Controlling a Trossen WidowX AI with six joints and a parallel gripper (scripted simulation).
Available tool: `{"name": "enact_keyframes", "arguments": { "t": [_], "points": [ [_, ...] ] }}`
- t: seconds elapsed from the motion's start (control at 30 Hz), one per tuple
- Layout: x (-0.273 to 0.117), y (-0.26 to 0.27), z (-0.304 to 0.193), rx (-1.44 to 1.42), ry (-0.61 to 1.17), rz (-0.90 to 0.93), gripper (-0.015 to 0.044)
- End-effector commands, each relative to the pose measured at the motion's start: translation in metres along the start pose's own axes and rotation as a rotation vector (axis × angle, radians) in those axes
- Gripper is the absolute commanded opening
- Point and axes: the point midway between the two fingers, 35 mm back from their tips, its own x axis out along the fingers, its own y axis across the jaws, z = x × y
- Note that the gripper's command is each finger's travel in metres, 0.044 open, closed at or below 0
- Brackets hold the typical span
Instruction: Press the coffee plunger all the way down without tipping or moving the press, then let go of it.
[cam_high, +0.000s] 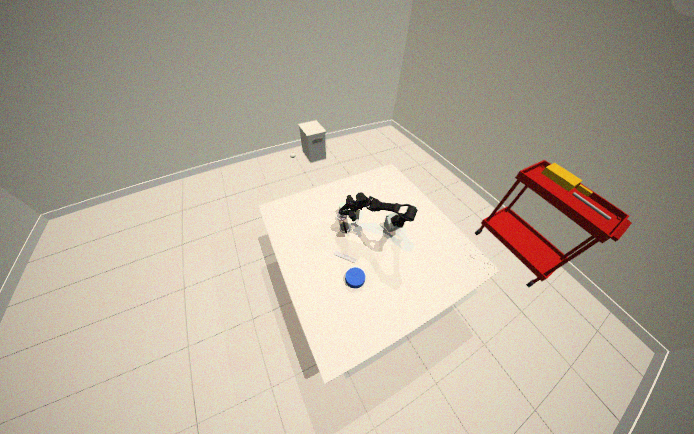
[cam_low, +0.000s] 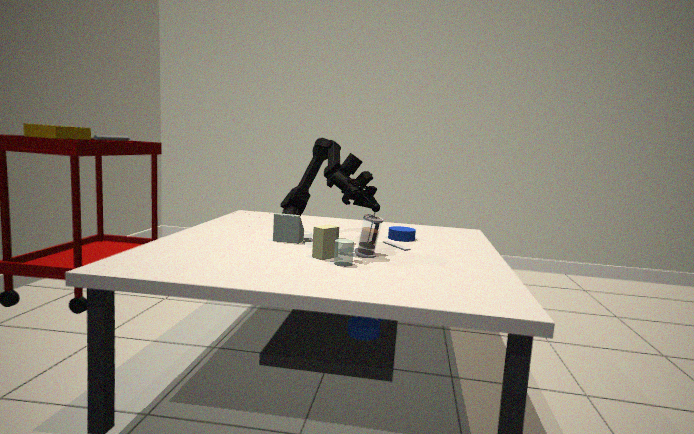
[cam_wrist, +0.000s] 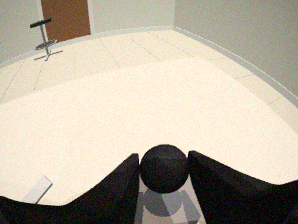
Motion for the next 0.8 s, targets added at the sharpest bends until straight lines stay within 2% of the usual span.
{"name": "enact_keyframes", "arguments": {
  "t": [0.0, 0.77],
  "points": [
    [0.0042, 0.0003, -0.0095, 0.021, 0.032, 0.005, 0.0122],
    [0.0063, -0.0010, -0.0074, 0.020, 0.032, 0.005, 0.0122]
  ]
}}
